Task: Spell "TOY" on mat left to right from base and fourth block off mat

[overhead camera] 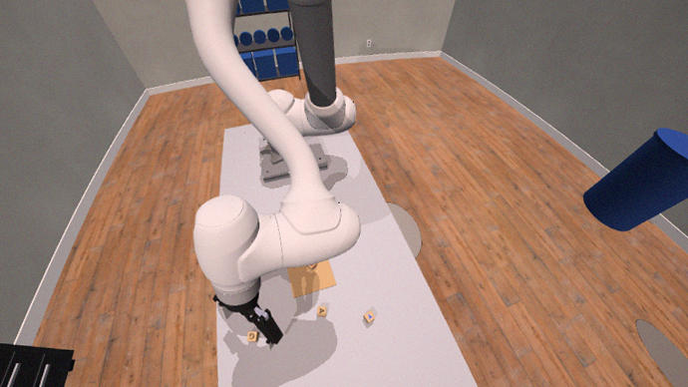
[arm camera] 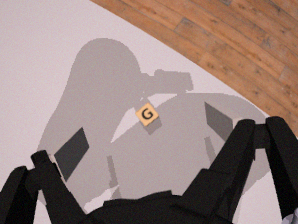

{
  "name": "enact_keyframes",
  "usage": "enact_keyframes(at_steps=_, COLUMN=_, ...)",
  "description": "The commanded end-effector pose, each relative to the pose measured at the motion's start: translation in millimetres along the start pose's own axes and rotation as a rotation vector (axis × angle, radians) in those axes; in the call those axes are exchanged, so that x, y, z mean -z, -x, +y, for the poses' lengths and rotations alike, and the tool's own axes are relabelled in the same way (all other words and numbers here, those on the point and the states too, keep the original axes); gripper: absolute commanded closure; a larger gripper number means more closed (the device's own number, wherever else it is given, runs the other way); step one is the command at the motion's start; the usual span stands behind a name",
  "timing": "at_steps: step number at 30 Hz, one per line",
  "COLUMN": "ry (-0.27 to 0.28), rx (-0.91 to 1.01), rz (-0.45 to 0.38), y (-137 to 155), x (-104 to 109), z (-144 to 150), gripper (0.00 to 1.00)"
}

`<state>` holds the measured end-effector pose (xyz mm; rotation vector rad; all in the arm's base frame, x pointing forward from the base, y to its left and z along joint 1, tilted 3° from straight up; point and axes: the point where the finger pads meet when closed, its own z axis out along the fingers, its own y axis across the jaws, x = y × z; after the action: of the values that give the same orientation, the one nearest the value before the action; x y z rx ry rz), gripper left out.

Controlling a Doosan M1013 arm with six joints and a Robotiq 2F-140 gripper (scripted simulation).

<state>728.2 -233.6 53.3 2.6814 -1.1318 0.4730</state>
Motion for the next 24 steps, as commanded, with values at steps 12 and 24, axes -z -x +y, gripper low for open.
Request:
enact_keyframes(at_steps=12, ry=-0.037, rx=0.303, rz=-0.223, y=69.0, x=72.8, z=-94.0, gripper=0.00)
enact_keyframes(at_steps=24, ry=-0.091, rx=0.449, rz=-0.324, y=107.1, x=112.1, z=-134.8, gripper=0.00)
